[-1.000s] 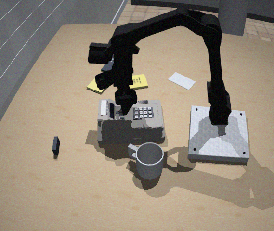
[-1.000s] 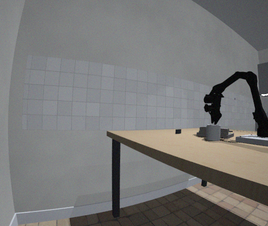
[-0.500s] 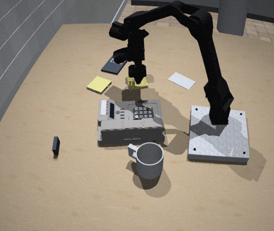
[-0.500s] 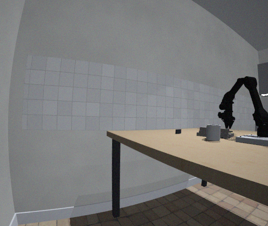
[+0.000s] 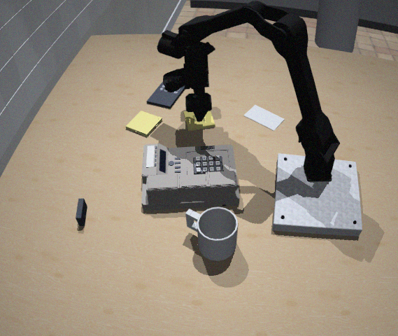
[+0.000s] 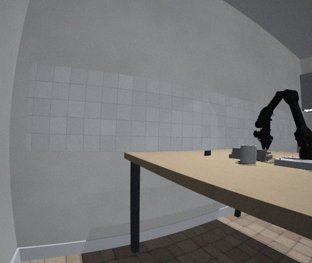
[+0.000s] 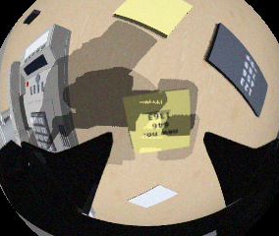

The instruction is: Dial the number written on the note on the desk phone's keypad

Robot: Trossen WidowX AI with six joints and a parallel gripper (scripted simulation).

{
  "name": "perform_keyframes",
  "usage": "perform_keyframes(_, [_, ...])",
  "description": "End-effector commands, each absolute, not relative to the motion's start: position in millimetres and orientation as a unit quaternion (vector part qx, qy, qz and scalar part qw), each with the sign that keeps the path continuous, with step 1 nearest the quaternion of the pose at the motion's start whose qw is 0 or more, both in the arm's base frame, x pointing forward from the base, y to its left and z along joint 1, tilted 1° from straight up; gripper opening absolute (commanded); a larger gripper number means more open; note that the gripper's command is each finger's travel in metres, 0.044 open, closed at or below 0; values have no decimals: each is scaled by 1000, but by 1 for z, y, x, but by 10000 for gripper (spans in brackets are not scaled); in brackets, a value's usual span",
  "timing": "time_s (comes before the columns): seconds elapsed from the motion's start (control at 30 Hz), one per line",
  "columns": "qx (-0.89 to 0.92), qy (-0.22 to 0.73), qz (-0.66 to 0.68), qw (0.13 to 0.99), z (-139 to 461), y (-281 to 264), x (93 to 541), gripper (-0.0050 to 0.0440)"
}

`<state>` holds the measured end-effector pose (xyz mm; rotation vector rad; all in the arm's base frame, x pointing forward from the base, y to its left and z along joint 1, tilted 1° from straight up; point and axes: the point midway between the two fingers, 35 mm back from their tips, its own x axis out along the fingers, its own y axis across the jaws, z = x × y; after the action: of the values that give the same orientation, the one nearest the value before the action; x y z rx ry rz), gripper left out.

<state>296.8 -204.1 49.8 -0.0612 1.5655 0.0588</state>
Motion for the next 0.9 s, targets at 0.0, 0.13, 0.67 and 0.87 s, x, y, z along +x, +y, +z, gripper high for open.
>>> perform_keyframes(0.0, [-31, 705, 25, 708, 50, -206, 297, 440])
perform_keyframes(0.13, [-31, 705, 25, 708, 50, -210, 302, 440])
perform_keyframes(0.67, [-31, 705, 25, 708, 50, -233, 329, 440])
perform_keyframes(0.87, [-31, 705, 25, 708, 50, -233, 329, 440])
